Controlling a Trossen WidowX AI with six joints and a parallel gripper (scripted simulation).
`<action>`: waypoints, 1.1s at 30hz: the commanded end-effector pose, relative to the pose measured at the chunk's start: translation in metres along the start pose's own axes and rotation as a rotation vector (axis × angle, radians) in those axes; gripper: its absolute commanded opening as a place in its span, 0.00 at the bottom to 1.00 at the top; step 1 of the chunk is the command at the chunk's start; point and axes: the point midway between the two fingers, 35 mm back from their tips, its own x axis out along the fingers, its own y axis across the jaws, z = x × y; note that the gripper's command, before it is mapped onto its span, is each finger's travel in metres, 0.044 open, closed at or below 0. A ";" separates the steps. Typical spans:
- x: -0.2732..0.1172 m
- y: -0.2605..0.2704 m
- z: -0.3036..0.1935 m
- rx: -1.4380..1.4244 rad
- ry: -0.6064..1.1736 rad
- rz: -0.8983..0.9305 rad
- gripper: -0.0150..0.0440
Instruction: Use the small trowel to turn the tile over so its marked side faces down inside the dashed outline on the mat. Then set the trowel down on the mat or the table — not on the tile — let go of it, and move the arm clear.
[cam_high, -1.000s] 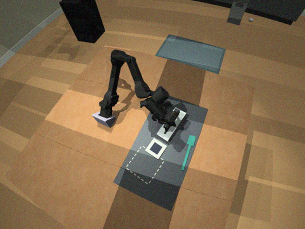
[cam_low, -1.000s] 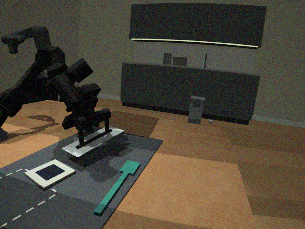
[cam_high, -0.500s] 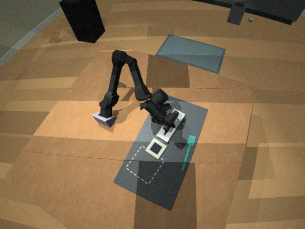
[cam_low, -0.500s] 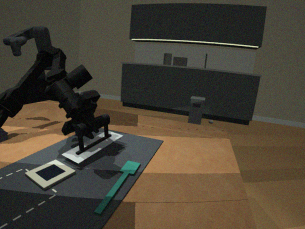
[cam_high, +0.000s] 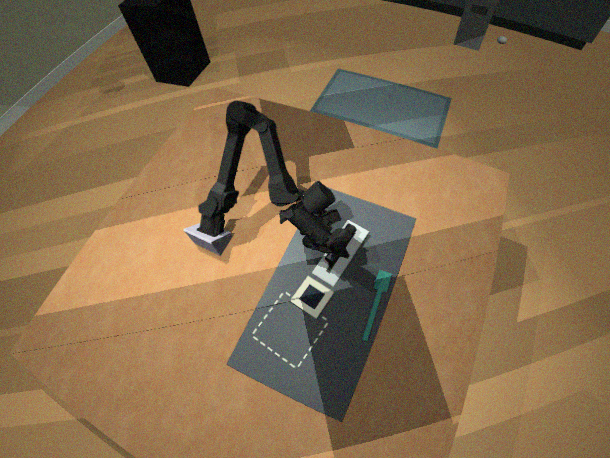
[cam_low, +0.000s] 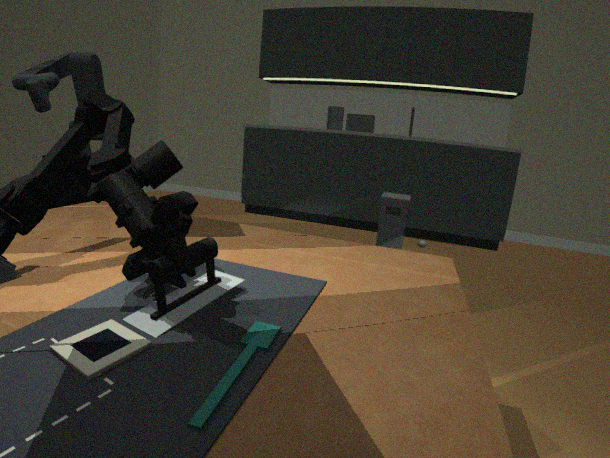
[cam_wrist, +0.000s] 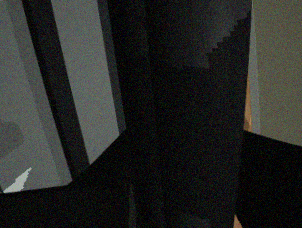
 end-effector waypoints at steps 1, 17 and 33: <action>0.000 -0.001 -0.004 0.005 0.002 -0.008 0.25; -0.001 -0.003 -0.031 0.004 0.004 -0.008 0.25; -0.004 -0.005 -0.045 -0.021 0.025 -0.009 0.25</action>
